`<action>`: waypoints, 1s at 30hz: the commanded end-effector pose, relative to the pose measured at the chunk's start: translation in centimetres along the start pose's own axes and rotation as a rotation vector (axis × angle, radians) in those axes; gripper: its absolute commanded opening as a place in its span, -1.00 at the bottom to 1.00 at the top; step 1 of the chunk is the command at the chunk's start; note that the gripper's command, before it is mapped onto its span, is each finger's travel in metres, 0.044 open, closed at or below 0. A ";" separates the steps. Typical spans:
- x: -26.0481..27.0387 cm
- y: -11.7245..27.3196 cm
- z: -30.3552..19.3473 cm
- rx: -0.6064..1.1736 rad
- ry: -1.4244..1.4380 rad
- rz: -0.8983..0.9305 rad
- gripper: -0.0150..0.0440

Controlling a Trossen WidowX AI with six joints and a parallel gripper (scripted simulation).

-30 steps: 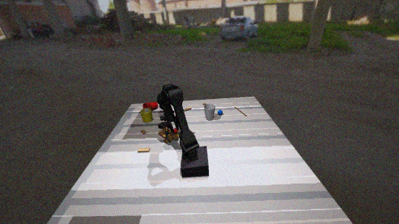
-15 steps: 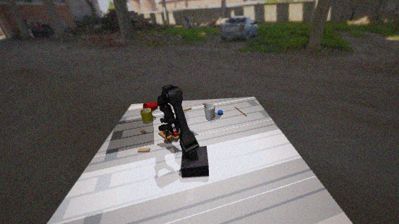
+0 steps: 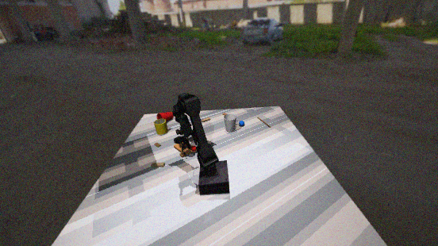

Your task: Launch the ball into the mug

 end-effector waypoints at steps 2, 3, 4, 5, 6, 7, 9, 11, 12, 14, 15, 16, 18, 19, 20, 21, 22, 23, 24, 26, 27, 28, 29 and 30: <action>-0.4 4.4 -0.9 -0.016 -0.001 -0.002 0.67; -0.6 6.1 -1.6 -0.019 -0.001 -0.002 0.75; -0.7 7.9 -2.4 -0.022 -0.001 -0.003 0.84; -0.8 9.3 -3.1 -0.024 -0.002 -0.003 0.93; -0.9 10.1 -3.6 -0.025 -0.002 -0.003 1.00; -0.9 10.3 -3.7 -0.026 -0.002 -0.004 1.00; -0.8 8.9 -2.6 -0.029 -0.006 0.000 1.00; -0.7 9.5 -1.4 -0.075 -0.008 0.003 1.00; -0.6 9.9 -0.5 -0.110 -0.009 0.005 1.00; -0.5 10.9 1.4 -0.179 -0.011 0.010 1.00; -0.4 11.4 2.3 -0.214 -0.012 0.013 1.00; -0.3 12.0 3.2 -0.249 -0.013 0.016 1.00; -0.1 13.1 4.9 -0.318 -0.014 0.022 1.00; 0.0 13.7 5.7 -0.353 -0.012 0.025 1.00; 0.2 14.2 6.5 -0.388 -0.011 0.029 1.00; 0.3 14.8 7.3 -0.422 -0.009 0.032 1.00; 0.5 15.4 8.1 -0.457 -0.008 0.036 1.00; 0.7 16.1 8.9 -0.491 -0.006 0.040 1.00; 0.9 16.7 9.6 -0.526 -0.004 0.045 1.00; 1.2 18.0 11.1 -0.595 0.001 0.054 1.00; 1.4 18.7 11.8 -0.629 0.004 0.059 1.00; 1.7 19.4 12.4 -0.664 0.007 0.064 1.00; 1.9 20.1 13.1 -0.698 0.009 0.069 1.00; 2.1 20.9 13.8 -0.732 0.012 0.075 1.00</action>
Point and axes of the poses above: the point midway between the two fingers, 35 mm back from their tips, its own y axis back along the fingers, its own x axis across the jaws, z = x × y, the point moved 2 cm from there along y, back along the fingers, and after that the axes turned 14 degrees about -y, right-handed, at the moved point
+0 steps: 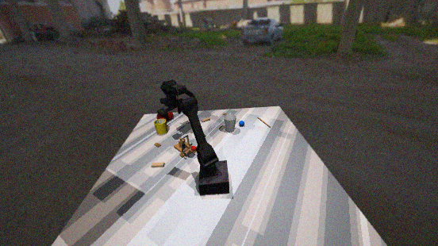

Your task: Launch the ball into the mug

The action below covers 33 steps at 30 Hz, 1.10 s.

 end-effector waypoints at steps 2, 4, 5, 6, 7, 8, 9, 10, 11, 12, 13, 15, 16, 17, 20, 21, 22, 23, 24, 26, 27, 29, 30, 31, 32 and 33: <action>1.1 0.9 4.5 -0.159 0.006 0.030 1.00; 1.6 1.4 6.4 -0.227 0.011 0.044 1.00; 1.9 1.7 7.3 -0.261 0.013 0.051 1.00; 2.1 2.0 8.2 -0.295 0.015 0.058 1.00; 2.4 2.3 9.1 -0.329 0.018 0.065 1.00; 2.7 2.7 10.0 -0.363 0.021 0.073 1.00; 2.9 3.0 10.7 -0.391 0.023 0.079 1.00; 3.0 3.1 11.1 -0.407 0.024 0.083 1.00; 3.1 3.2 11.2 -0.413 0.025 0.085 1.00; 3.1 3.2 11.2 -0.413 0.025 0.085 1.00; 3.1 3.2 11.2 -0.413 0.025 0.085 1.00; 3.1 3.2 11.2 -0.413 0.025 0.085 1.00; 3.1 3.2 11.2 -0.413 0.025 0.085 1.00; 3.1 3.2 11.2 -0.413 0.025 0.085 1.00; 3.1 3.2 11.2 -0.413 0.025 0.085 1.00; 3.1 3.2 11.2 -0.413 0.025 0.085 1.00; 3.1 3.2 11.2 -0.413 0.025 0.085 1.00; 3.1 3.2 11.2 -0.413 0.025 0.085 1.00; 3.1 3.2 11.2 -0.413 0.025 0.085 1.00; 3.1 3.2 11.2 -0.413 0.025 0.085 1.00; 3.1 3.2 11.2 -0.413 0.025 0.085 1.00; 3.1 3.2 11.2 -0.413 0.025 0.085 1.00; 3.1 3.2 11.2 -0.413 0.025 0.085 0.91; 3.1 3.2 11.2 -0.413 0.025 0.085 0.82; 3.1 3.2 11.2 -0.413 0.025 0.085 0.73; 3.1 3.2 11.2 -0.413 0.025 0.085 0.64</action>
Point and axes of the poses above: the point midway between the two fingers, 35 mm back from their tips, its own y axis back along the fingers, its own x axis across the jaws, z = x × y, the point moved 2 cm from there along y, back along the fingers, and after that the axes turned 14 degrees about -y, right-handed, at the moved point
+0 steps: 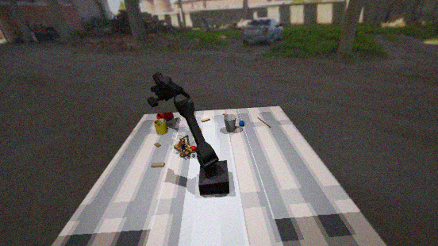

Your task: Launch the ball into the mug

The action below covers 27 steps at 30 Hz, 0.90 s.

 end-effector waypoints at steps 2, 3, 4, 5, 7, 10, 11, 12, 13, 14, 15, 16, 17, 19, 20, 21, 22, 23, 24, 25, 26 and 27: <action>0.1 0.0 0.1 -0.005 -0.003 0.003 0.47; 0.1 0.0 0.1 -0.005 -0.003 0.003 0.38; 0.1 0.0 0.1 -0.005 -0.003 0.003 0.29; 0.1 0.0 0.1 -0.005 -0.003 0.003 0.20; 0.1 0.0 0.1 -0.005 -0.003 0.003 0.02; 0.1 0.0 0.1 -0.005 -0.003 0.003 -0.25; 0.1 0.0 0.1 -0.005 -0.003 0.003 -0.33; 0.1 0.0 0.1 -0.005 -0.003 0.003 -0.42; 0.1 0.0 0.1 -0.005 -0.003 0.003 -0.49; 0.1 0.0 0.1 -0.005 -0.003 0.003 -0.49; 0.1 0.0 0.1 -0.005 -0.003 0.003 -0.49; 0.1 0.0 0.1 -0.005 -0.003 0.003 -0.49; 0.1 0.0 0.1 -0.005 -0.003 0.003 -0.49; 0.1 0.0 0.1 -0.005 -0.003 0.003 -0.49; 0.1 0.0 0.1 -0.005 -0.003 0.003 -0.49; 0.1 0.0 0.1 -0.002 0.000 0.002 -0.49; 0.3 0.0 -0.2 0.006 0.009 -0.001 -0.49; 0.5 -0.1 -0.7 0.021 0.025 -0.006 -0.49; 0.8 -0.2 -1.2 0.038 0.043 -0.011 -0.49; 1.1 -0.3 -1.7 0.055 0.062 -0.017 -0.49; 1.4 -0.4 -2.3 0.073 0.082 -0.023 -0.49; 1.7 -0.5 -2.9 0.090 0.102 -0.028 -0.49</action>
Point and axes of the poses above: the point midway between the two fingers, 35 mm back from their tips, its own y axis back along the fingers, its own x axis across the jaws, z = x × y, the point moved 2 cm from there along y, back along the fingers, and after that the axes turned 14 degrees about -y, right-handed, at the moved point
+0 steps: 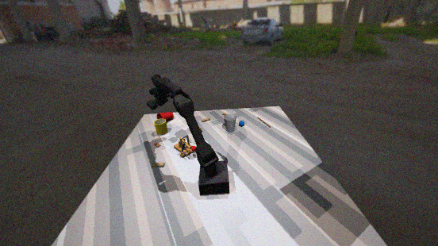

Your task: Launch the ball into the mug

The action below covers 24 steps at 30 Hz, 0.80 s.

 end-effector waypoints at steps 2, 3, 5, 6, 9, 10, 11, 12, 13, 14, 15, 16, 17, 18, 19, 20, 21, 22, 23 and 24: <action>1.6 -0.3 -2.4 0.077 0.090 -0.020 -0.49; 1.9 -0.4 -3.0 0.094 0.111 -0.025 -0.49; 2.5 -0.5 -4.1 0.128 0.153 -0.035 -0.49; 2.8 -0.5 -4.6 0.146 0.175 -0.040 -0.49; 3.5 -0.6 -6.3 0.197 0.241 -0.055 -0.49; 3.8 -0.6 -6.9 0.214 0.264 -0.059 -0.49; 4.0 -0.6 -7.5 0.232 0.287 -0.063 -0.49; 4.2 -0.6 -8.1 0.249 0.310 -0.068 -0.49; 4.5 -0.5 -8.7 0.266 0.334 -0.072 -0.49; 4.7 -0.5 -9.2 0.283 0.357 -0.076 -0.49; 4.9 -0.4 -9.8 0.300 0.382 -0.080 -0.49; 5.1 -0.4 -10.4 0.317 0.406 -0.084 -0.49; 5.3 -0.3 -11.0 0.334 0.430 -0.088 -0.49; 5.4 -0.3 -11.6 0.351 0.455 -0.092 -0.49; 5.6 -0.2 -12.2 0.368 0.480 -0.096 -0.49; 5.7 -0.1 -12.7 0.385 0.506 -0.099 -0.49; 5.9 0.0 -13.3 0.402 0.531 -0.103 -0.49; 6.0 0.1 -13.9 0.418 0.557 -0.106 -0.49; 6.2 0.2 -14.5 0.435 0.583 -0.110 -0.49; 6.3 0.3 -15.1 0.452 0.609 -0.113 -0.49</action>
Point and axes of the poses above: the point midway between the two fingers, 35 mm back from their tips, its own y axis back along the fingers, its own x axis across the jaws, z = x × y, the point moved 2 cm from there along y, back along the fingers, and after that the axes turned 14 degrees about -y, right-handed, at the moved point
